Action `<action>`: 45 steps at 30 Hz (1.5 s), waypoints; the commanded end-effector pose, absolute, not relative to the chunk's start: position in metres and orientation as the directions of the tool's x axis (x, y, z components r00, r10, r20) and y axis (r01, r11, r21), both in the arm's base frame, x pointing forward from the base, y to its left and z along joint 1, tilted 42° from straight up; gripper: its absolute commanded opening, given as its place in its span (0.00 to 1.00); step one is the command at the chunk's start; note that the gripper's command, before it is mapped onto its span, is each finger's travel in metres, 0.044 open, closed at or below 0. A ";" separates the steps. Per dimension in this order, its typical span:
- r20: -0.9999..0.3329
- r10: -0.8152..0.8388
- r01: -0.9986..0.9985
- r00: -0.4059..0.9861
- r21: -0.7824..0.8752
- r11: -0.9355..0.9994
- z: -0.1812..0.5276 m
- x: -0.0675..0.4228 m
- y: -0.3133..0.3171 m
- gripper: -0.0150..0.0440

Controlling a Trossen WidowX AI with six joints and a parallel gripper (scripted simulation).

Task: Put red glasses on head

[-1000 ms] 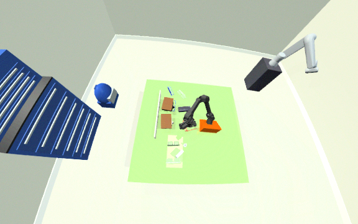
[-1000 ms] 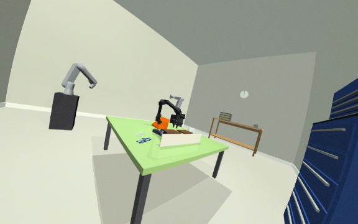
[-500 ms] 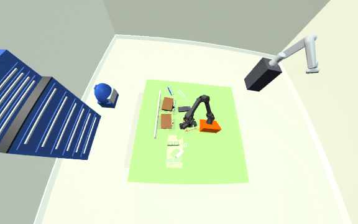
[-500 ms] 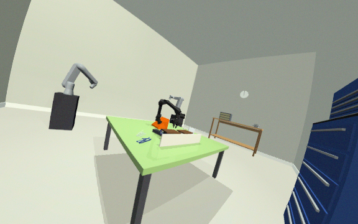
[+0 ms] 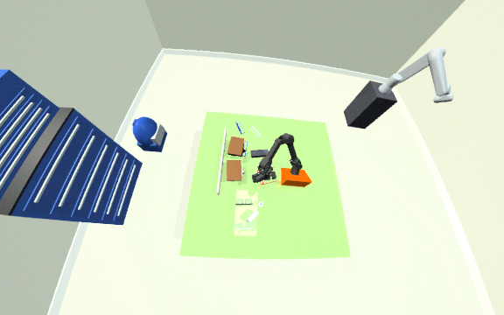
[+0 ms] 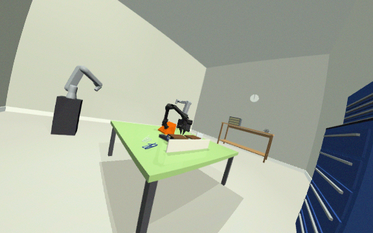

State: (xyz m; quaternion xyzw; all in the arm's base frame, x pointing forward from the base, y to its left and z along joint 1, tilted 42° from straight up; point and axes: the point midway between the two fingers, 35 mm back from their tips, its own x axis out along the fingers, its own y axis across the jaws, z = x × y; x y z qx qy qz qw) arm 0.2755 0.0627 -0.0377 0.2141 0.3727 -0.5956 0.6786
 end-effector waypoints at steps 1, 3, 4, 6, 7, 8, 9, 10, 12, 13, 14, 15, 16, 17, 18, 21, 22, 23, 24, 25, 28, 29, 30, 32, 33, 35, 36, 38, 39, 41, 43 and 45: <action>-0.755 -0.656 0.966 0.005 -0.167 0.199 -0.045 0.273 0.054 0.49; -0.754 -0.656 0.966 0.005 -0.167 0.199 -0.047 0.273 0.052 0.49; -0.754 -0.656 0.966 0.005 -0.167 0.199 -0.048 0.273 0.051 0.49; -0.754 -0.657 0.966 0.005 -0.167 0.199 -0.051 0.273 0.049 0.49; -0.754 -0.657 0.966 0.005 -0.167 0.199 -0.052 0.273 0.048 0.49; -0.754 -0.657 0.966 0.005 -0.167 0.199 -0.053 0.273 0.046 0.49; -0.754 -0.657 0.966 0.005 -0.167 0.199 -0.054 0.273 0.045 0.49; -0.754 -0.657 0.966 0.005 -0.167 0.198 -0.055 0.273 0.044 0.49; -0.754 -0.657 0.966 0.005 -0.167 0.198 -0.057 0.272 0.042 0.49; -0.753 -0.657 0.966 0.005 -0.167 0.198 -0.059 0.272 0.041 0.49; -0.753 -0.658 0.966 0.005 -0.167 0.198 -0.060 0.272 0.040 0.49; -0.753 -0.658 0.966 0.005 -0.167 0.198 -0.061 0.272 0.038 0.49; -0.753 -0.658 0.966 0.004 -0.167 0.198 -0.062 0.272 0.037 0.49; -0.753 -0.658 0.966 0.004 -0.167 0.198 -0.063 0.272 0.036 0.49; -0.753 -0.658 0.966 0.004 -0.167 0.198 -0.064 0.272 0.035 0.49; -0.753 -0.658 0.966 0.004 -0.167 0.198 -0.065 0.272 0.035 0.49; -0.753 -0.658 0.966 0.004 -0.167 0.198 -0.065 0.272 0.035 0.49; -0.753 -0.658 0.966 0.004 -0.167 0.198 -0.065 0.272 0.035 0.49; -0.753 -0.658 0.966 0.004 -0.167 0.198 -0.065 0.272 0.035 0.49; -0.753 -0.658 0.966 0.004 -0.167 0.198 -0.065 0.272 0.035 0.49; -0.757 -0.653 0.968 0.009 -0.158 0.196 -0.063 0.274 0.038 0.36; -0.757 -0.653 0.968 0.009 -0.158 0.196 -0.063 0.274 0.038 0.35; -0.757 -0.653 0.968 0.009 -0.158 0.196 -0.063 0.274 0.038 0.34; -0.757 -0.653 0.968 0.009 -0.158 0.196 -0.063 0.274 0.038 0.31; -0.757 -0.653 0.968 0.009 -0.158 0.196 -0.063 0.274 0.038 0.30; -0.757 -0.653 0.968 0.009 -0.158 0.196 -0.063 0.274 0.038 0.28; -0.757 -0.653 0.968 0.009 -0.158 0.196 -0.063 0.274 0.038 0.27; -0.757 -0.653 0.968 0.009 -0.158 0.196 -0.063 0.274 0.038 0.25; -0.757 -0.653 0.968 0.009 -0.158 0.196 -0.063 0.274 0.038 0.25; -0.757 -0.653 0.968 0.009 -0.158 0.196 -0.063 0.274 0.038 0.25; -0.757 -0.653 0.968 0.009 -0.158 0.196 -0.063 0.274 0.038 0.25; -0.758 -0.653 0.968 0.009 -0.158 0.196 -0.061 0.274 0.040 0.25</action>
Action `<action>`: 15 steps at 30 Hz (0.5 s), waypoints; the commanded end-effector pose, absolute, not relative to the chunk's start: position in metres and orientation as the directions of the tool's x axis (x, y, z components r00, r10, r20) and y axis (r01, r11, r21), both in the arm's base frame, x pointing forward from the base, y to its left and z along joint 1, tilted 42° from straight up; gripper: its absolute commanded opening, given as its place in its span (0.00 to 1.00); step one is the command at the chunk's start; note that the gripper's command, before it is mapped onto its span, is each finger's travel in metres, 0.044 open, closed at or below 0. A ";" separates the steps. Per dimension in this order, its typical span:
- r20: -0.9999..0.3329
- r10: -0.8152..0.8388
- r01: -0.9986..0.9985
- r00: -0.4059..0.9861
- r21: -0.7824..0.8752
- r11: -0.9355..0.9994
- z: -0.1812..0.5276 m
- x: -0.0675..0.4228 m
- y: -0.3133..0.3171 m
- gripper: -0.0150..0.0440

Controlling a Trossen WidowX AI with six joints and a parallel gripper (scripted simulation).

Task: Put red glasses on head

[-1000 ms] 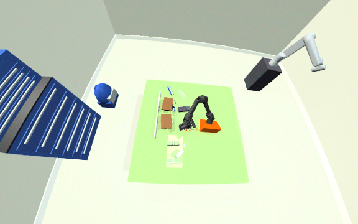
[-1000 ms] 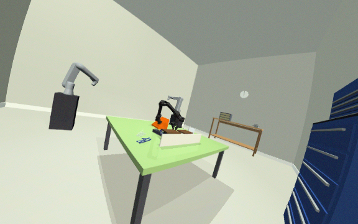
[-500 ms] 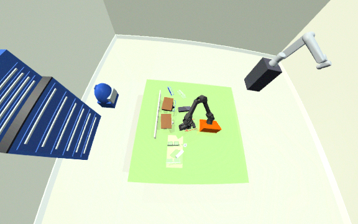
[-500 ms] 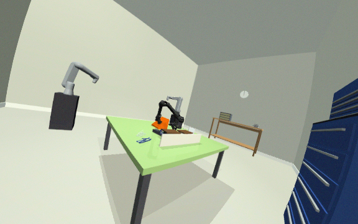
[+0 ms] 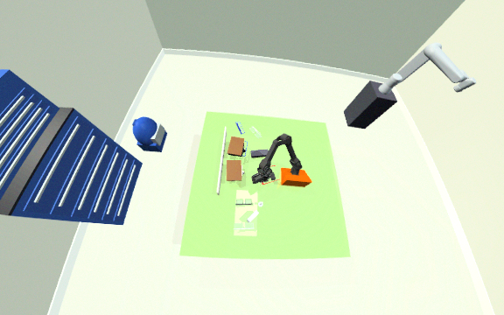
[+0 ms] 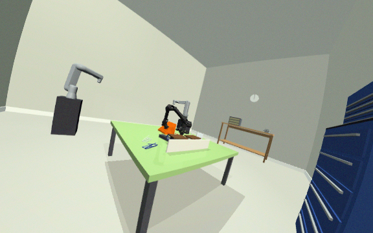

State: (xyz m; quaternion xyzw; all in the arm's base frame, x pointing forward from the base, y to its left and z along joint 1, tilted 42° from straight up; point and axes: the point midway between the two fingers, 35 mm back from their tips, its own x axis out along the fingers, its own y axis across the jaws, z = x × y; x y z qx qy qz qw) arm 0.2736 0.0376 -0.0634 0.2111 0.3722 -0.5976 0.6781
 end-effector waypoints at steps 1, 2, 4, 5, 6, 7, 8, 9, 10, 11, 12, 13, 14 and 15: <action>-0.758 -0.652 0.968 0.009 -0.158 0.196 -0.059 0.275 0.042 0.25; -0.758 -0.652 0.968 0.008 -0.159 0.197 -0.057 0.275 0.045 0.25; -0.759 -0.652 0.967 0.008 -0.159 0.198 -0.049 0.276 0.052 0.25; -0.759 -0.651 0.967 0.008 -0.160 0.198 -0.044 0.277 0.057 0.25; -0.759 -0.651 0.967 0.007 -0.161 0.198 -0.039 0.277 0.061 0.25; -0.759 -0.651 0.967 0.007 -0.161 0.199 -0.034 0.277 0.066 0.25; -0.759 -0.651 0.967 0.007 -0.162 0.199 -0.029 0.277 0.070 0.25; -0.759 -0.651 0.966 0.006 -0.163 0.199 -0.025 0.277 0.075 0.25; -0.759 -0.651 0.966 0.006 -0.163 0.199 -0.020 0.277 0.079 0.25; -0.758 -0.652 0.966 0.006 -0.164 0.199 -0.016 0.277 0.083 0.25; -0.758 -0.652 0.966 0.005 -0.165 0.199 -0.011 0.277 0.086 0.25; -0.758 -0.653 0.966 0.005 -0.165 0.199 -0.007 0.277 0.090 0.25; -0.757 -0.653 0.966 0.005 -0.166 0.199 -0.003 0.277 0.093 0.25; -0.757 -0.653 0.966 0.004 -0.166 0.199 0.001 0.277 0.096 0.25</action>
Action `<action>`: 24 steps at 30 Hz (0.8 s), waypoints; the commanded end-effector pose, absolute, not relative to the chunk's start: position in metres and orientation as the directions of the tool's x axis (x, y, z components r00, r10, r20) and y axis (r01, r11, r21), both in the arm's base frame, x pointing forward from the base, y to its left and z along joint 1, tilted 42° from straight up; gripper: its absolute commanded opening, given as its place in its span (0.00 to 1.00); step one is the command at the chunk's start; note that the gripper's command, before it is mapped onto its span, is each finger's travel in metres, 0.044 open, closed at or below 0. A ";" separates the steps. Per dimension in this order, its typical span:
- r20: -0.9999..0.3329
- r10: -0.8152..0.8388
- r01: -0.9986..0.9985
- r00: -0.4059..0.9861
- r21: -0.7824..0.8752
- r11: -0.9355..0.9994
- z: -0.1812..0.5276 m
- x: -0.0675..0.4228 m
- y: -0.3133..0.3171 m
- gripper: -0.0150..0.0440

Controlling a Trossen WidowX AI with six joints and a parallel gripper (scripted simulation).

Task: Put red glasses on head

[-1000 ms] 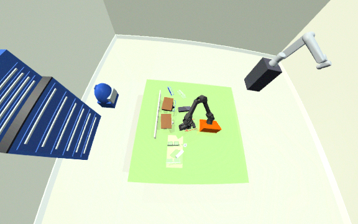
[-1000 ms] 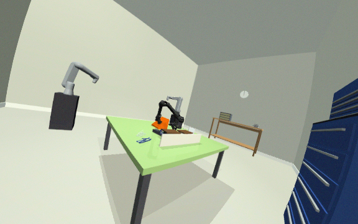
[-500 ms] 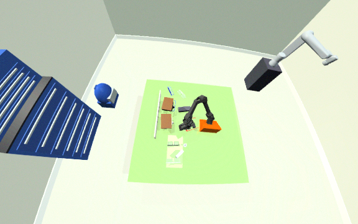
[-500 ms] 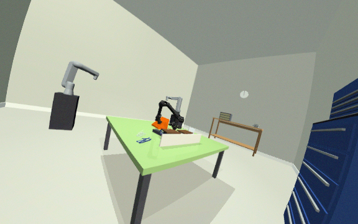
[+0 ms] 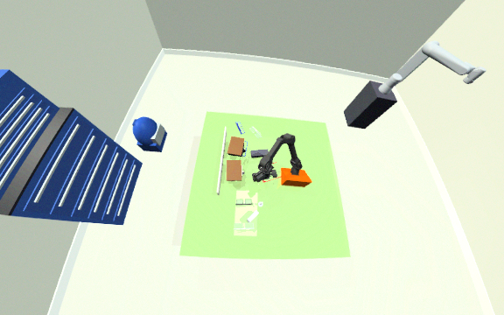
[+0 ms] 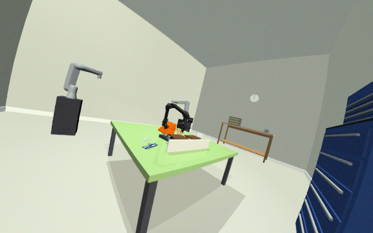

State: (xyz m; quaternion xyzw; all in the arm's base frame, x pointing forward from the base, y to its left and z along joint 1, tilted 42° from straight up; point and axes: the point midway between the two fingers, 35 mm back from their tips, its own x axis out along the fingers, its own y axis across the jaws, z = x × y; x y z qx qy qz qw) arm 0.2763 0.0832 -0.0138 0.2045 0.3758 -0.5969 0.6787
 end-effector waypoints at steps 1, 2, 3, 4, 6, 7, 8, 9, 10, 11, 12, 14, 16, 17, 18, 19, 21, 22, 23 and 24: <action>-0.756 -0.654 0.966 0.004 -0.167 0.199 0.005 0.277 0.099 0.25; -0.756 -0.654 0.966 0.004 -0.167 0.199 0.008 0.277 0.102 0.25; -0.756 -0.655 0.966 0.003 -0.168 0.199 0.010 0.276 0.103 0.25; -0.756 -0.655 0.966 0.003 -0.168 0.199 0.011 0.276 0.103 0.25; -0.756 -0.655 0.966 0.003 -0.168 0.199 0.011 0.277 0.103 0.25; -0.757 -0.654 0.964 0.003 -0.170 0.202 0.012 0.277 0.103 0.25; -0.758 -0.652 0.962 0.003 -0.176 0.208 0.012 0.277 0.103 0.25; -0.761 -0.649 0.959 0.002 -0.183 0.217 0.014 0.277 0.102 0.25; -0.764 -0.645 0.954 0.001 -0.193 0.230 0.015 0.277 0.101 0.25; -0.768 -0.640 0.947 -0.001 -0.205 0.246 0.017 0.278 0.100 0.25; -0.773 -0.634 0.939 -0.002 -0.219 0.264 0.019 0.278 0.099 0.25; -0.783 -0.622 0.921 -0.004 -0.246 0.303 0.024 0.279 0.096 0.25; -0.792 -0.610 0.900 -0.006 -0.271 0.342 0.029 0.280 0.093 0.25; -0.797 -0.604 0.889 -0.007 -0.282 0.362 0.031 0.281 0.092 0.25; -0.801 -0.598 0.877 -0.008 -0.293 0.381 0.033 0.281 0.090 0.25; -0.806 -0.592 0.864 -0.008 -0.303 0.401 0.036 0.281 0.089 0.25; -0.815 -0.579 0.838 -0.009 -0.322 0.441 0.040 0.282 0.086 0.25; -0.819 -0.573 0.824 -0.009 -0.331 0.460 0.043 0.282 0.085 0.25; -0.824 -0.567 0.809 -0.009 -0.339 0.480 0.045 0.283 0.083 0.25; -0.828 -0.561 0.794 -0.009 -0.347 0.499 0.047 0.283 0.082 0.25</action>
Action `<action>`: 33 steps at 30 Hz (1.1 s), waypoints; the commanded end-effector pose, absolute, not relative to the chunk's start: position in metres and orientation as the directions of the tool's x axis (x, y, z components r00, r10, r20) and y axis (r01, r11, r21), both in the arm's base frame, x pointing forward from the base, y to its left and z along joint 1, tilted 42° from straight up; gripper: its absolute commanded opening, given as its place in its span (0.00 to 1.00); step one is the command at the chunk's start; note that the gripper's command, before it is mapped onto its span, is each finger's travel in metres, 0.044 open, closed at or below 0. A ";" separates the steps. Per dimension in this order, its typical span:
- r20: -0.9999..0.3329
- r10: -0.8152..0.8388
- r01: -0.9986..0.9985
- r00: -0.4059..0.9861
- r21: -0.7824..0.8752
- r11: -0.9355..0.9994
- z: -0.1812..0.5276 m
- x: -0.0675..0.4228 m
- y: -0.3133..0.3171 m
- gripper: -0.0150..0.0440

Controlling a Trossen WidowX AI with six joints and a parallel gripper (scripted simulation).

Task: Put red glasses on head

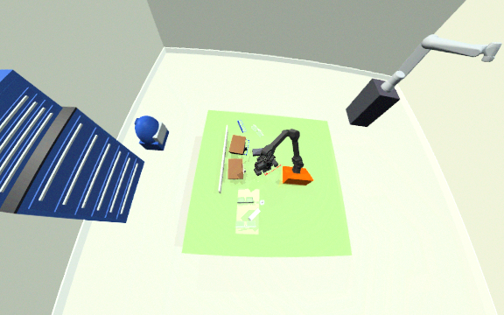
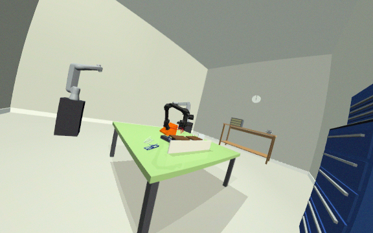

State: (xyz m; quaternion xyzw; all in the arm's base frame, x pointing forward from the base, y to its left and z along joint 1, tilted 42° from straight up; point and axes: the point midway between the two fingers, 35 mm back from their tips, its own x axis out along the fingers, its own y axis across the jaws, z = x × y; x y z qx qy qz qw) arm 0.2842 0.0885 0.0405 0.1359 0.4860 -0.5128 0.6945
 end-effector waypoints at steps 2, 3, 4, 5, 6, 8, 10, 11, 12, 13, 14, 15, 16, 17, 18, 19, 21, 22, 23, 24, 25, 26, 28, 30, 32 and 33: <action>-0.836 -0.548 0.762 -0.008 -0.360 0.538 0.052 0.283 0.079 0.25; -0.840 -0.542 0.746 -0.008 -0.366 0.557 0.054 0.284 0.077 0.25; -0.844 -0.536 0.729 -0.007 -0.371 0.575 0.056 0.284 0.076 0.25; -0.848 -0.530 0.711 -0.006 -0.376 0.594 0.059 0.284 0.074 0.25; -0.852 -0.523 0.693 -0.006 -0.380 0.612 0.061 0.284 0.073 0.25; -0.860 -0.511 0.656 -0.003 -0.388 0.648 0.066 0.284 0.070 0.25; -0.867 -0.498 0.617 -0.001 -0.393 0.682 0.070 0.284 0.067 0.25; -0.871 -0.492 0.597 0.001 -0.395 0.699 0.072 0.284 0.065 0.25; -0.874 -0.486 0.576 0.002 -0.396 0.715 0.075 0.284 0.064 0.25; -0.877 -0.480 0.555 0.004 -0.397 0.731 0.077 0.284 0.062 0.25; -0.881 -0.474 0.534 0.006 -0.398 0.746 0.079 0.284 0.061 0.25; -0.884 -0.468 0.512 0.008 -0.398 0.761 0.081 0.284 0.059 0.25; -0.887 -0.461 0.490 0.010 -0.398 0.776 0.083 0.283 0.057 0.25; -0.890 -0.455 0.468 0.012 -0.397 0.790 0.086 0.283 0.056 0.25; -0.893 -0.449 0.445 0.015 -0.397 0.803 0.088 0.283 0.054 0.25; -0.896 -0.443 0.422 0.017 -0.395 0.816 0.090 0.283 0.053 0.25; -0.902 -0.431 0.375 0.022 -0.392 0.840 0.095 0.282 0.050 0.25; -0.905 -0.425 0.351 0.025 -0.390 0.851 0.097 0.282 0.048 0.25; -0.907 -0.420 0.327 0.028 -0.388 0.862 0.099 0.282 0.047 0.25; -0.910 -0.414 0.303 0.031 -0.386 0.871 0.101 0.281 0.045 0.25; -0.912 -0.408 0.278 0.034 -0.383 0.881 0.103 0.281 0.043 0.25; -0.915 -0.402 0.253 0.037 -0.381 0.889 0.105 0.280 0.042 0.25; -0.919 -0.391 0.203 0.044 -0.375 0.905 0.110 0.279 0.039 0.25; -0.924 -0.379 0.152 0.051 -0.368 0.917 0.114 0.278 0.036 0.25; -0.928 -0.368 0.101 0.059 -0.362 0.927 0.118 0.277 0.033 0.25; -0.930 -0.363 0.075 0.063 -0.358 0.931 0.120 0.277 0.031 0.25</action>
